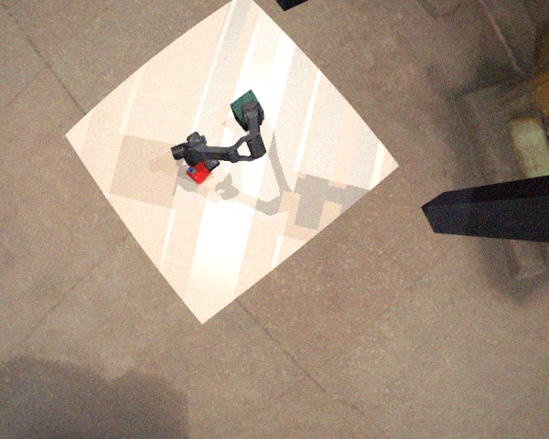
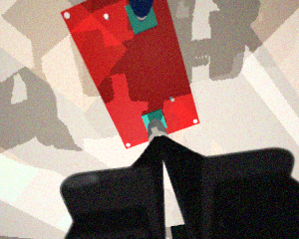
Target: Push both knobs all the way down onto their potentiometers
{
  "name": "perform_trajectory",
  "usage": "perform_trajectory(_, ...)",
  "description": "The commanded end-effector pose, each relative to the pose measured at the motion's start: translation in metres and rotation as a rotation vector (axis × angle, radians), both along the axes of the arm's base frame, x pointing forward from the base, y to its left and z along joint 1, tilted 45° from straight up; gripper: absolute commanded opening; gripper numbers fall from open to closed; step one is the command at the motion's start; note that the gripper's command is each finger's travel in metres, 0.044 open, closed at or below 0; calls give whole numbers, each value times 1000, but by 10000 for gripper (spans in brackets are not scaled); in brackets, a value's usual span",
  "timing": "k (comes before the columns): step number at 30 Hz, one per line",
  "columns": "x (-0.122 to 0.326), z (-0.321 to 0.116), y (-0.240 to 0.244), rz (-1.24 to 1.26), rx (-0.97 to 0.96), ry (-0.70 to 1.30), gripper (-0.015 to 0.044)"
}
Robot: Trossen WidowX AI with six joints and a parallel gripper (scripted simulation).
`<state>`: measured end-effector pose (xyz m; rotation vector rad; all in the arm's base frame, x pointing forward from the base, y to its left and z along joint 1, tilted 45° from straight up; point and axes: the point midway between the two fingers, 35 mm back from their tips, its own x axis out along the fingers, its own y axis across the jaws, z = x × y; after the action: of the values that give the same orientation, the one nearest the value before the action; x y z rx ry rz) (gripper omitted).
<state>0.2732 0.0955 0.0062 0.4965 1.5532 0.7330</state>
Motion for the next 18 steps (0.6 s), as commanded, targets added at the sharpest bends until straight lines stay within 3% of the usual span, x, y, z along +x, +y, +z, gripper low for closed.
perform_trajectory(1,0,-2,4,9,1,-1,0)
perform_trajectory(18,0,-4,7,9,1,-1,0)
